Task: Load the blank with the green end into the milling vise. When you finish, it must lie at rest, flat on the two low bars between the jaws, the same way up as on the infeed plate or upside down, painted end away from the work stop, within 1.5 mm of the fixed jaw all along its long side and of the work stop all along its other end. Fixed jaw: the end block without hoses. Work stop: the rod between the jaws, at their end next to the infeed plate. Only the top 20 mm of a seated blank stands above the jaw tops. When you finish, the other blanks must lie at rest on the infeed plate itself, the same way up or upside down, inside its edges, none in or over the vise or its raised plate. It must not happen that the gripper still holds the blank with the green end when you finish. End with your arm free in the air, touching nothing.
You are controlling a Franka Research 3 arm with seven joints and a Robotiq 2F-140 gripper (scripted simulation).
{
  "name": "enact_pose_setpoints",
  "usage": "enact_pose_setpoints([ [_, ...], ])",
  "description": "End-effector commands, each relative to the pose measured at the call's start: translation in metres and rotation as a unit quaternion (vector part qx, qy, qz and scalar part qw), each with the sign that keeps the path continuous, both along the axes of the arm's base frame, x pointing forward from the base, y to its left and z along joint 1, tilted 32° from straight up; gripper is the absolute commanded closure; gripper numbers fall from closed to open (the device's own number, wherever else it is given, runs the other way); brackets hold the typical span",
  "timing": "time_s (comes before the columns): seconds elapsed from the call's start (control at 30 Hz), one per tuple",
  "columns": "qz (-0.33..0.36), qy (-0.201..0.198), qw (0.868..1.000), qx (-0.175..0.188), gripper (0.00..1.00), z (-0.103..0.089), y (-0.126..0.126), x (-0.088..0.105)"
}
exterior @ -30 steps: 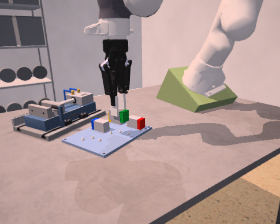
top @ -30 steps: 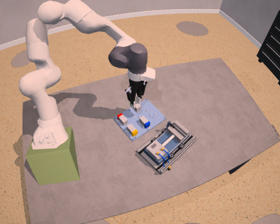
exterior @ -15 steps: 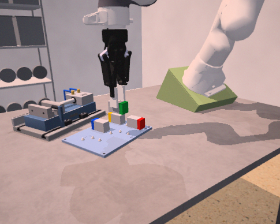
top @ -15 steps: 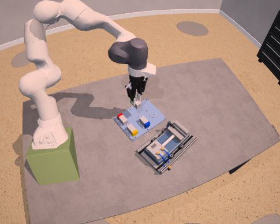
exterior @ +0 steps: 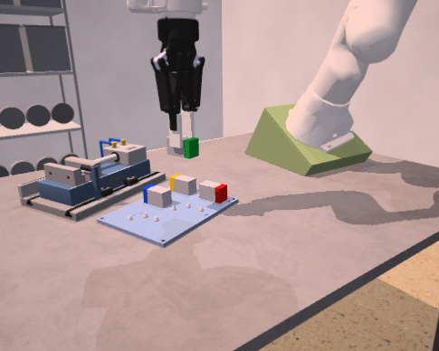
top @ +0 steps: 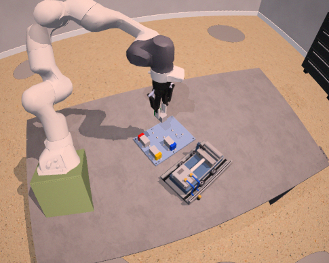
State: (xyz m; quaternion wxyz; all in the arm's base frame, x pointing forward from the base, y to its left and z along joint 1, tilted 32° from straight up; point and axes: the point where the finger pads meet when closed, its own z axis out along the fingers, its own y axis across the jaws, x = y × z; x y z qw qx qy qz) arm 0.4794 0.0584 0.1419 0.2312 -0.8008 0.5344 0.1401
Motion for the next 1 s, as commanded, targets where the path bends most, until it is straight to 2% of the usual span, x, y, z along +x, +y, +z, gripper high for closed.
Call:
enact_pose_setpoints([
  [0.0,0.001,0.008,1.0,0.003,1.0,0.0014,0.0011,-0.0044],
  [0.27,0.001,0.008,1.0,0.003,1.0,0.0082,-0.0034,-0.0056],
  [0.97,0.001,0.008,1.0,0.003,1.0,0.0035,-0.0011,-0.0046],
])
